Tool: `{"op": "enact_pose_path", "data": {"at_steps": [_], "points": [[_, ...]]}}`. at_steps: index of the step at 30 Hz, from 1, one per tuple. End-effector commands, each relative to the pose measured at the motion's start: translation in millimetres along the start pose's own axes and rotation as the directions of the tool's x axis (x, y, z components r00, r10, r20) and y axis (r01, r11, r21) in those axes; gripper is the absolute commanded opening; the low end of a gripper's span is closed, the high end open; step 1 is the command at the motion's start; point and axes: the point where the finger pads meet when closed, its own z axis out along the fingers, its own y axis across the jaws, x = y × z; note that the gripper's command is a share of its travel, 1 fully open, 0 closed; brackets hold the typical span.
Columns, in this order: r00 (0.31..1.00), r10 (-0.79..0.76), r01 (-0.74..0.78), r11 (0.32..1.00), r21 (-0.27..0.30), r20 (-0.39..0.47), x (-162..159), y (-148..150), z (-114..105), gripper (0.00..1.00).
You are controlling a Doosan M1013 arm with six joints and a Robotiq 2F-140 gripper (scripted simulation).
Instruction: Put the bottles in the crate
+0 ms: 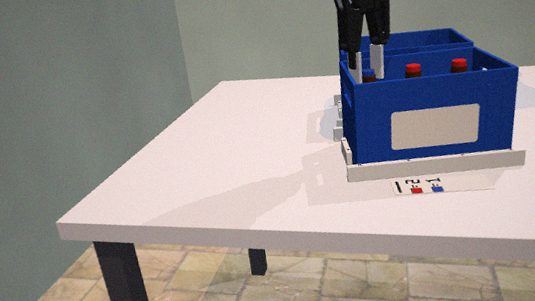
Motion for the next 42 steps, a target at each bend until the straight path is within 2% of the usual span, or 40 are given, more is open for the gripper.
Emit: {"op": "enact_pose_path", "data": {"at_steps": [1,9,42], "points": [[1.0,0.0,0.0,1.0,0.0,0.0,0.0,0.0,-0.1,0.38],[1.0,0.0,0.0,1.0,0.0,0.0,0.0,0.0,-0.1,0.38],[1.0,0.0,0.0,1.0,0.0,0.0,0.0,0.0,-80.1,0.38]]}}
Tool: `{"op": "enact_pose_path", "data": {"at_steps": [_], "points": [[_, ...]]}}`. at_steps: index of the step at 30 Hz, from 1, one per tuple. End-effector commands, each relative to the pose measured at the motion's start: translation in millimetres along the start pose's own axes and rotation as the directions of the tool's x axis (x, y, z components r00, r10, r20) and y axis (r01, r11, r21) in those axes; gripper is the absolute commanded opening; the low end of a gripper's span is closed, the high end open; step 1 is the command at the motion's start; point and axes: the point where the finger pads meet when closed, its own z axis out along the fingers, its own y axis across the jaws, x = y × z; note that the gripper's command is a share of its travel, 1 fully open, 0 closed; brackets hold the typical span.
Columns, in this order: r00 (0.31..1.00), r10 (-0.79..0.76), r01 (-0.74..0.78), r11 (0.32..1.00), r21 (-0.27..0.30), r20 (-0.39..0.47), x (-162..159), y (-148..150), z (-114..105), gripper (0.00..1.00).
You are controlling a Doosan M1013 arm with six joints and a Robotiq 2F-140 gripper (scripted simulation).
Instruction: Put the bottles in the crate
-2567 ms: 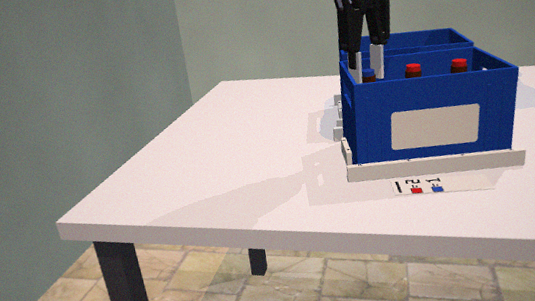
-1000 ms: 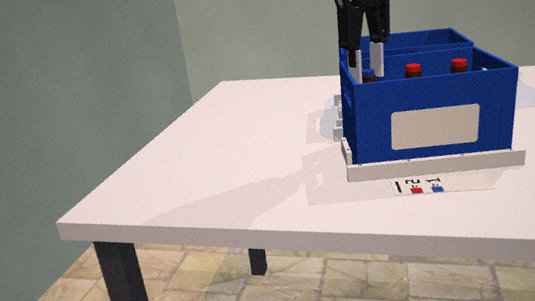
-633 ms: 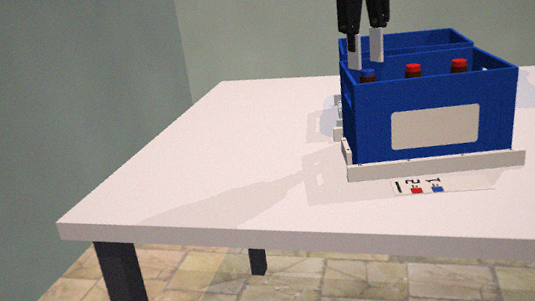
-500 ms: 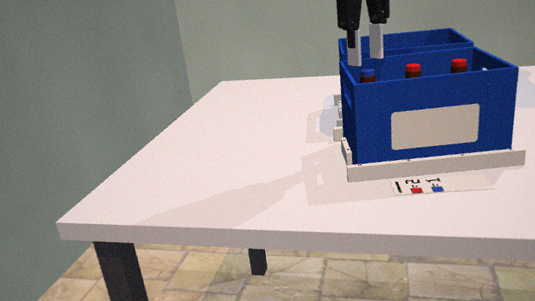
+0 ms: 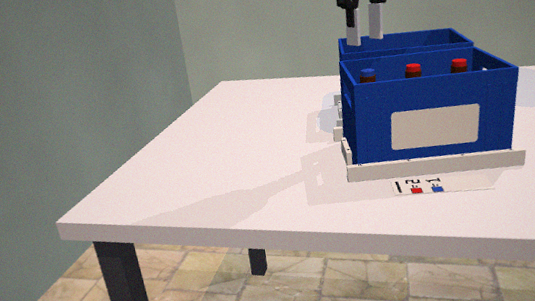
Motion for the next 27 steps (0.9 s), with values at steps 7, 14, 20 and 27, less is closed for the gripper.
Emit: {"op": "enact_pose_path", "data": {"at_steps": [7,14,20,27], "points": [[1.0,0.0,0.0,1.0,0.0,0.0,0.0,0.0,-6.9,0.38],[1.0,0.0,0.0,1.0,0.0,0.0,0.0,0.0,-6.9,0.38],[1.0,0.0,0.0,1.0,0.0,0.0,0.0,0.0,-6.9,0.38],[1.0,0.0,0.0,1.0,0.0,0.0,0.0,0.0,-6.9,0.38]]}}
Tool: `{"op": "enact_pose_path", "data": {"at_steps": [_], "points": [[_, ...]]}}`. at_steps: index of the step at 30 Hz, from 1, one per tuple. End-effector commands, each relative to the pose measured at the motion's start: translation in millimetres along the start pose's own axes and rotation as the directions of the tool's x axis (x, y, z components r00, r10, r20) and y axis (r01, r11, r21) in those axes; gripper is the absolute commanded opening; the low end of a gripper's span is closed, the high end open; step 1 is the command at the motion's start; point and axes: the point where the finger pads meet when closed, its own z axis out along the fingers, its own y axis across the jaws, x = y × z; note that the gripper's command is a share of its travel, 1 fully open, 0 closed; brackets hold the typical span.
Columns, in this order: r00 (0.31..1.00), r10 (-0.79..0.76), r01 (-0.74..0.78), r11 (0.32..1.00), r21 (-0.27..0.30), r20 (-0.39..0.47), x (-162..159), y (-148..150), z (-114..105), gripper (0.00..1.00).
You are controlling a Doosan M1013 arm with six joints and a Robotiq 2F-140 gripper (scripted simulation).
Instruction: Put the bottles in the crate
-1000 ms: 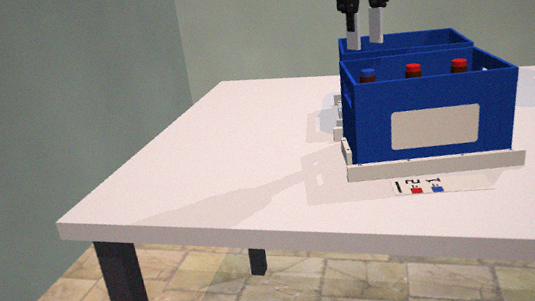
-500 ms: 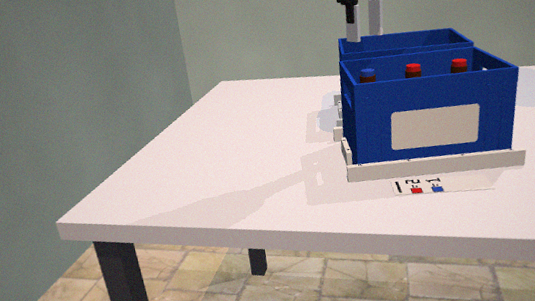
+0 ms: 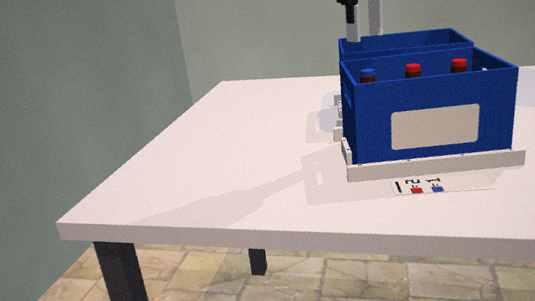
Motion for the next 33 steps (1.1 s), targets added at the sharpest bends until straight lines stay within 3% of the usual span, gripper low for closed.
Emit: {"op": "enact_pose_path", "data": {"at_steps": [1,12,33], "points": [[1.0,0.0,0.0,1.0,0.0,0.0,0.0,0.0,-0.1,0.38],[1.0,0.0,0.0,1.0,0.0,0.0,0.0,0.0,-0.1,0.38],[1.0,0.0,0.0,1.0,0.0,0.0,-77.3,-48.1,-35.2,0.38]]}}
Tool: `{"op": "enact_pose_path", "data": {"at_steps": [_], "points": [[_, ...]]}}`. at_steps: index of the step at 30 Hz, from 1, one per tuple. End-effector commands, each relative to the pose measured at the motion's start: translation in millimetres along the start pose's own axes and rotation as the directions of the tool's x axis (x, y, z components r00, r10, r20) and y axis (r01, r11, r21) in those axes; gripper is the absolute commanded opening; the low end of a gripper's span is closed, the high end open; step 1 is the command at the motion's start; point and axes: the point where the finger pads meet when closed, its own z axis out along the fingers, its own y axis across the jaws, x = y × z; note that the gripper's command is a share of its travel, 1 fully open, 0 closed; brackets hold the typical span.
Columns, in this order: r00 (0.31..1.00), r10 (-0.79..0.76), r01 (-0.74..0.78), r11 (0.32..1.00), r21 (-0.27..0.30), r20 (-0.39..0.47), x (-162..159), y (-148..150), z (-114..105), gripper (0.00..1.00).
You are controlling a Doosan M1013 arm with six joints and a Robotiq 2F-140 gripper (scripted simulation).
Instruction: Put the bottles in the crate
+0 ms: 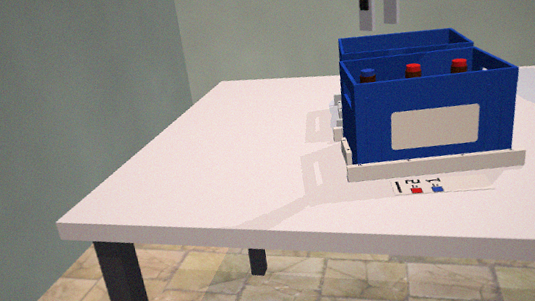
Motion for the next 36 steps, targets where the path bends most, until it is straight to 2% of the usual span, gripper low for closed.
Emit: {"op": "enact_pose_path", "data": {"at_steps": [1,36], "points": [[1.0,0.0,0.0,1.0,0.0,0.0,-11.5,-7.6,-5.6,0.38],[1.0,0.0,0.0,1.0,0.0,0.0,-132.2,-86.1,-62.8,0.38]]}}
